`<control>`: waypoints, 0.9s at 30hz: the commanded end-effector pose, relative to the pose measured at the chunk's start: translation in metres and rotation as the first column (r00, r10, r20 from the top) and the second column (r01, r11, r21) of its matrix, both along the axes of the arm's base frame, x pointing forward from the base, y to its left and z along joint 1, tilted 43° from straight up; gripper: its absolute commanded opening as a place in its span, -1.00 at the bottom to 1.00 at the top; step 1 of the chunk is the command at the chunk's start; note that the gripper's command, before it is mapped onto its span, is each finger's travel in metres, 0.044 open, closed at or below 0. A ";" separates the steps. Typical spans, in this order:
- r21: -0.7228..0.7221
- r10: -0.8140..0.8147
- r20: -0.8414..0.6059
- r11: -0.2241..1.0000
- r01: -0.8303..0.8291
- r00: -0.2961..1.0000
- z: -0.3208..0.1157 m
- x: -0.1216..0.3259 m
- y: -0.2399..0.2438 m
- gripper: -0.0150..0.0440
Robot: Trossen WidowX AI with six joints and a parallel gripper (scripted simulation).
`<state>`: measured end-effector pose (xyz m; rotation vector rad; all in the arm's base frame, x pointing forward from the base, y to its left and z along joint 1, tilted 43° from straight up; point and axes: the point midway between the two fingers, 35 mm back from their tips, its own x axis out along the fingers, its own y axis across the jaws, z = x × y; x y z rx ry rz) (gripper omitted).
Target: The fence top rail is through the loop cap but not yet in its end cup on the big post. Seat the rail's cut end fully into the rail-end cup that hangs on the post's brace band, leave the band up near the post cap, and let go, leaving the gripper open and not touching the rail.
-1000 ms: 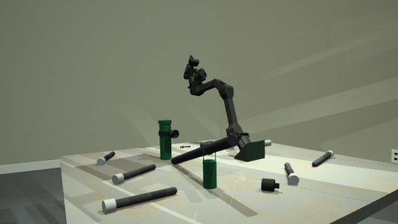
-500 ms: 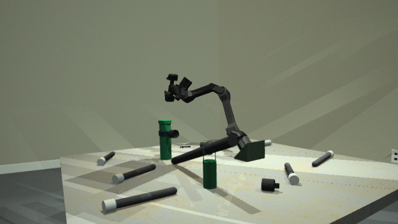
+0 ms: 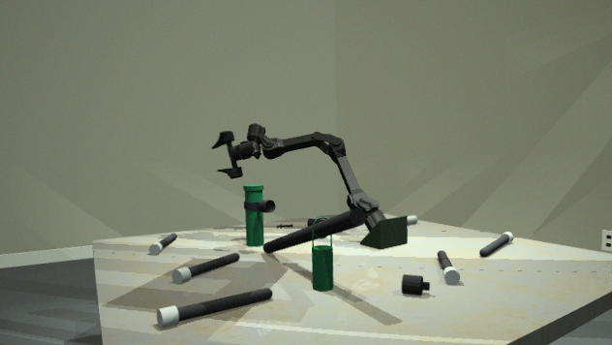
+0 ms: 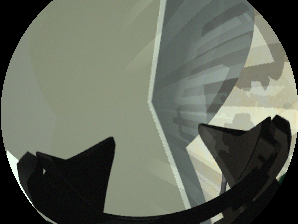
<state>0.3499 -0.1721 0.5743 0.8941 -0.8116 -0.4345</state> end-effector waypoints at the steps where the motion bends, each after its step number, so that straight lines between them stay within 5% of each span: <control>1: 0.039 0.065 -0.178 0.998 -0.059 0.982 -0.040 0.040 0.032 1.00; 15: 0.036 0.204 -0.775 0.959 -0.280 0.598 -0.195 0.102 0.196 1.00; 27: -0.122 -0.133 -0.991 0.836 -0.535 0.017 -0.327 0.047 0.308 1.00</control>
